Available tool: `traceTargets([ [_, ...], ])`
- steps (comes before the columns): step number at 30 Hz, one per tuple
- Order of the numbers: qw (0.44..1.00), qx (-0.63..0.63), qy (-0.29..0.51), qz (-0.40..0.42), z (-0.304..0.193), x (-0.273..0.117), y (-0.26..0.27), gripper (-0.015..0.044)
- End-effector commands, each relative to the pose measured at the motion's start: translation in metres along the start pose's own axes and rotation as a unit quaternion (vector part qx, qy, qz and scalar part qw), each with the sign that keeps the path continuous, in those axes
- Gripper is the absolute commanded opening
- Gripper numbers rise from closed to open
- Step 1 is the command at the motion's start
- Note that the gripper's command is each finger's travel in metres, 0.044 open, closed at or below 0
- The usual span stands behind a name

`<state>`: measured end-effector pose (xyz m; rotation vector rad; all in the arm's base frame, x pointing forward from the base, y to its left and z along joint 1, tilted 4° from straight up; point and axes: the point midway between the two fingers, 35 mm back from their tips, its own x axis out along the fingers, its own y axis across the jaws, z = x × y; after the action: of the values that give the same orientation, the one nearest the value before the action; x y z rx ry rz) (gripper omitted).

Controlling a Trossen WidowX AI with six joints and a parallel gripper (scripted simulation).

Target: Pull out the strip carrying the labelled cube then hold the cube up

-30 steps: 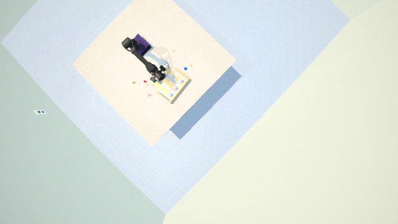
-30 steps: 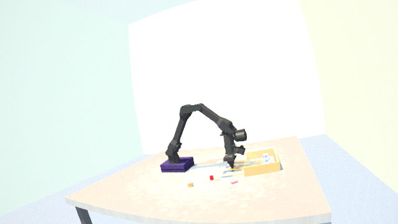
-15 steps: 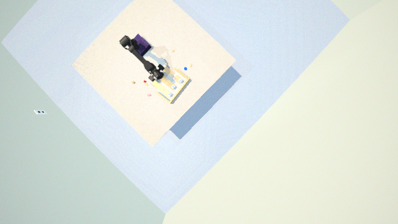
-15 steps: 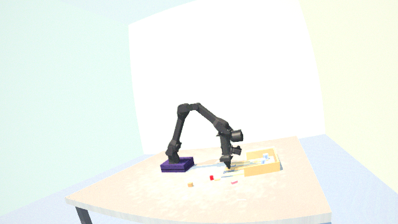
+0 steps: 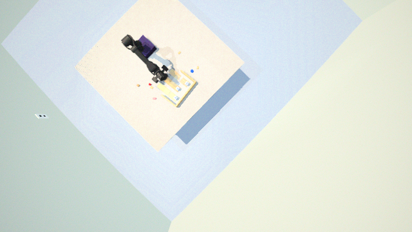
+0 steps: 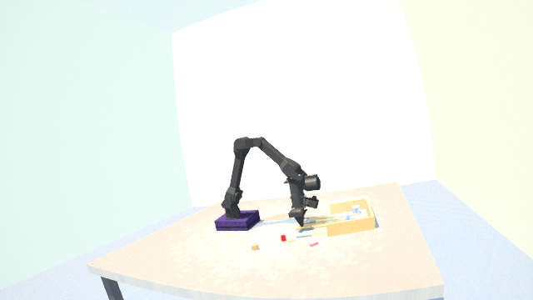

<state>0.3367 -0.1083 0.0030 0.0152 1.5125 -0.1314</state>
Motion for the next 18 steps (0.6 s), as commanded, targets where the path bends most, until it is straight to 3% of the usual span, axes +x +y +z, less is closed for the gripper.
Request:
traceTargets([
  [1, 1.0, -0.002, 0.008, 0.003, -0.011, 0.004, 0.001, 0.0],
  [18, 1.0, -0.002, 0.009, 0.003, -0.037, 0.004, 0.0, 0.0],
])
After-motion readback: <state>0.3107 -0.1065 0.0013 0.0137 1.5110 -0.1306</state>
